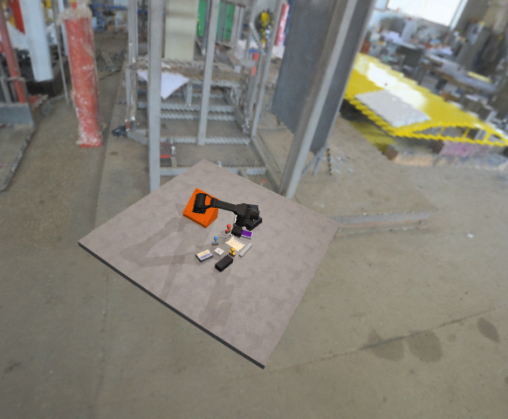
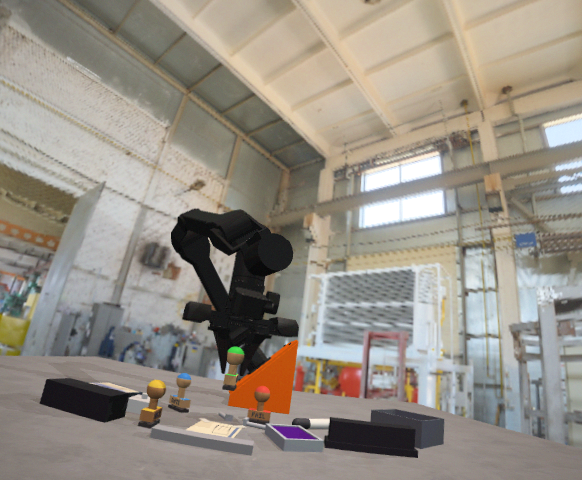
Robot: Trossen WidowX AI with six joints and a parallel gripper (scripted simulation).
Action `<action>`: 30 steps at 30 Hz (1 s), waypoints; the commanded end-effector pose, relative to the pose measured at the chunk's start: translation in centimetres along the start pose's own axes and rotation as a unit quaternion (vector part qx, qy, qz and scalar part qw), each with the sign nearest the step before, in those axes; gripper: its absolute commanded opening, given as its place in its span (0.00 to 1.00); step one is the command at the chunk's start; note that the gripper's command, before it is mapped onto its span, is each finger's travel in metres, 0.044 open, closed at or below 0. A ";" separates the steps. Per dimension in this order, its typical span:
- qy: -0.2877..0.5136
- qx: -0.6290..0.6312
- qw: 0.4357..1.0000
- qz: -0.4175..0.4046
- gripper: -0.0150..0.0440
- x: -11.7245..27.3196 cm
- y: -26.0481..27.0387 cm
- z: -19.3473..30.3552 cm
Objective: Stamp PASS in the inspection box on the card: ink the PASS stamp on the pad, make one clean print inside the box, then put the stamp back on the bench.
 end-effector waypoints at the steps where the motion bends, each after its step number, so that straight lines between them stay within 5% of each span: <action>1: -0.002 0.000 1.000 0.001 0.25 -0.2 -0.1 0.0; 30: -0.004 0.000 1.000 0.000 0.25 -2.1 -0.1 -0.1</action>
Point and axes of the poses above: the point midway between the two fingers, 35 mm back from their tips, its own x axis back along the fingers, its own y axis across the jaws, z = x × y, the point moved 5 cm from there along x, back along the fingers, and after that the axes turned 5 degrees about -x, right-handed, at the moved point
